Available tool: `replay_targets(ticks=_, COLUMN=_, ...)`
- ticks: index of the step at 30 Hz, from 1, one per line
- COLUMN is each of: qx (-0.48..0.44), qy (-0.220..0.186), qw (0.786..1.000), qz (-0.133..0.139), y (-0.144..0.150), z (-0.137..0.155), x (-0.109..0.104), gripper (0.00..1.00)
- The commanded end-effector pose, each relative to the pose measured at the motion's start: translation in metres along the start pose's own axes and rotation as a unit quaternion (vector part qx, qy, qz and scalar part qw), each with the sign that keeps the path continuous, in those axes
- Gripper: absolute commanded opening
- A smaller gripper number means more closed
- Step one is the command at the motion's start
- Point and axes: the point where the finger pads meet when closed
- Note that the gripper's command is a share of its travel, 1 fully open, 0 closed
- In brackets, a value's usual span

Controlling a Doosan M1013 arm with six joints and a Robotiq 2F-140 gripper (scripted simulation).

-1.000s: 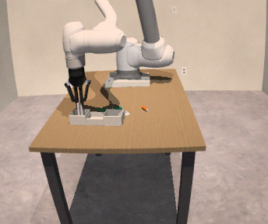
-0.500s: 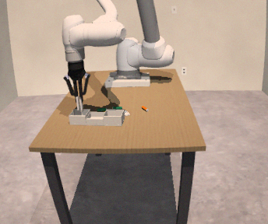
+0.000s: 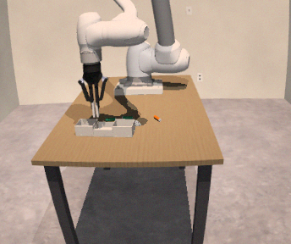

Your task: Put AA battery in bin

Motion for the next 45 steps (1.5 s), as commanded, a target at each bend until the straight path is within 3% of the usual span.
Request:
replay_targets(ticks=1, qx=0.0, qy=0.0, qw=1.0, qz=0.0, y=-0.006, z=-0.001, x=0.0, gripper=0.05)
replay_targets(ticks=8, qx=0.0, qy=0.0, qw=1.0, qz=0.0, y=-0.04, z=-0.006, x=0.0, gripper=0.05)
replay_targets(ticks=18, qx=0.0, qy=0.0, qw=1.0, qz=0.0, y=-0.04, z=-0.006, x=0.013, gripper=0.05)
replay_targets(ticks=33, qx=0.0, qy=0.0, qw=1.0, qz=0.0, y=-0.04, z=-0.006, x=0.053, gripper=0.05)
replay_targets(ticks=45, qx=0.0, qy=0.0, qw=1.0, qz=0.0, y=-0.04, z=-0.006, x=0.059, gripper=0.05)
Point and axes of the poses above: the point where the finger pads meet when closed, its own x axis out along the fingers, its own y axis across the jaws, z = x × y, and after that the axes turned 1 degree about x, right-handed
